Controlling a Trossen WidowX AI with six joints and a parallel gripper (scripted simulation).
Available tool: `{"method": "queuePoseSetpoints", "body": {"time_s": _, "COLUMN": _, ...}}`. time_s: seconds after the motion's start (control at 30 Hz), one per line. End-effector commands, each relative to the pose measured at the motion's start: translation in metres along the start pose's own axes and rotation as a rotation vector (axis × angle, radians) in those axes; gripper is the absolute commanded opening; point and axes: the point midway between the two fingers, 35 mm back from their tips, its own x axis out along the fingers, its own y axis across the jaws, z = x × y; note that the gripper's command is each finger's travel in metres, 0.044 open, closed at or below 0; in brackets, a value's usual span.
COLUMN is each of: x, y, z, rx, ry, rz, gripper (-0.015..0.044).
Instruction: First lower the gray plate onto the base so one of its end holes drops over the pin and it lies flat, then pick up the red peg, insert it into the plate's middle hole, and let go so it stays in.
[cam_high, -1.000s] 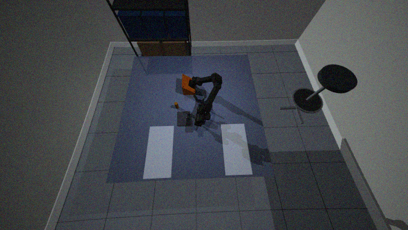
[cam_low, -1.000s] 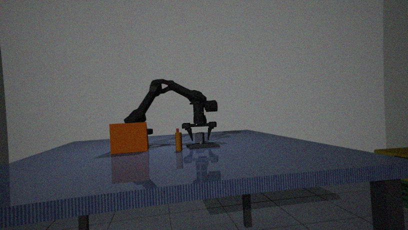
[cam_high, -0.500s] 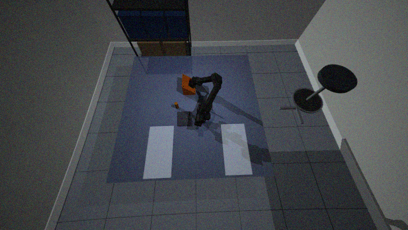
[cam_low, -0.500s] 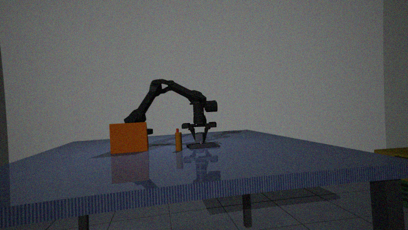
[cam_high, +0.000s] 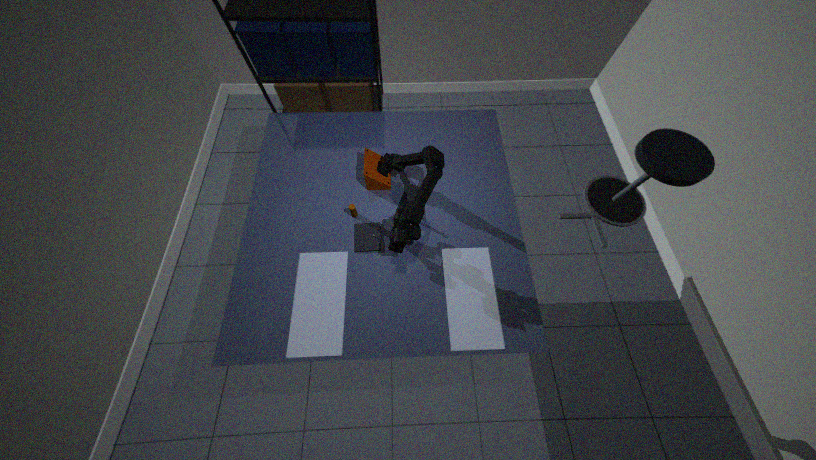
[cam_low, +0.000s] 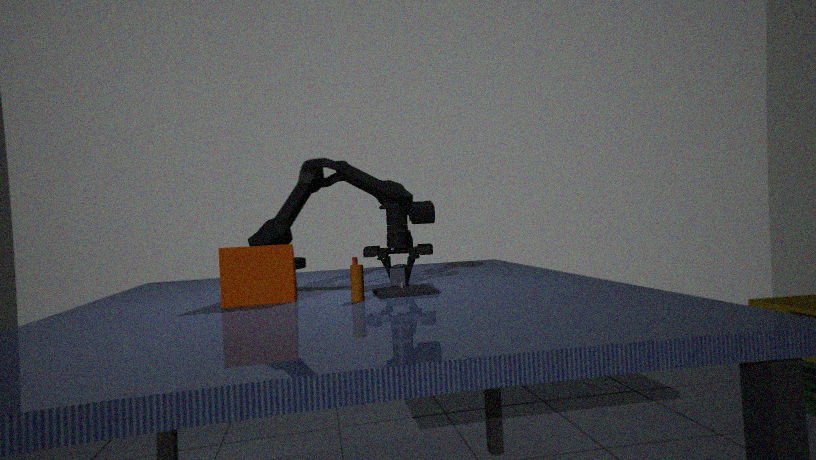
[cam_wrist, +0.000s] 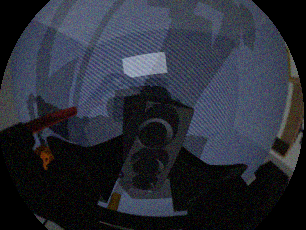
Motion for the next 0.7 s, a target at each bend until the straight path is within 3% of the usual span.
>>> {"method": "queuePoseSetpoints", "body": {"time_s": 0.0, "x": -0.007, "y": -0.002, "z": 0.000, "rx": 0.003, "ry": -0.002, "rz": -0.001, "gripper": 0.0000}}
{"method": "queuePoseSetpoints", "body": {"time_s": 0.67, "x": -0.069, "y": -0.008, "z": -0.003, "rx": 0.006, "ry": 0.007, "rz": -0.004, "gripper": 0.0000}}
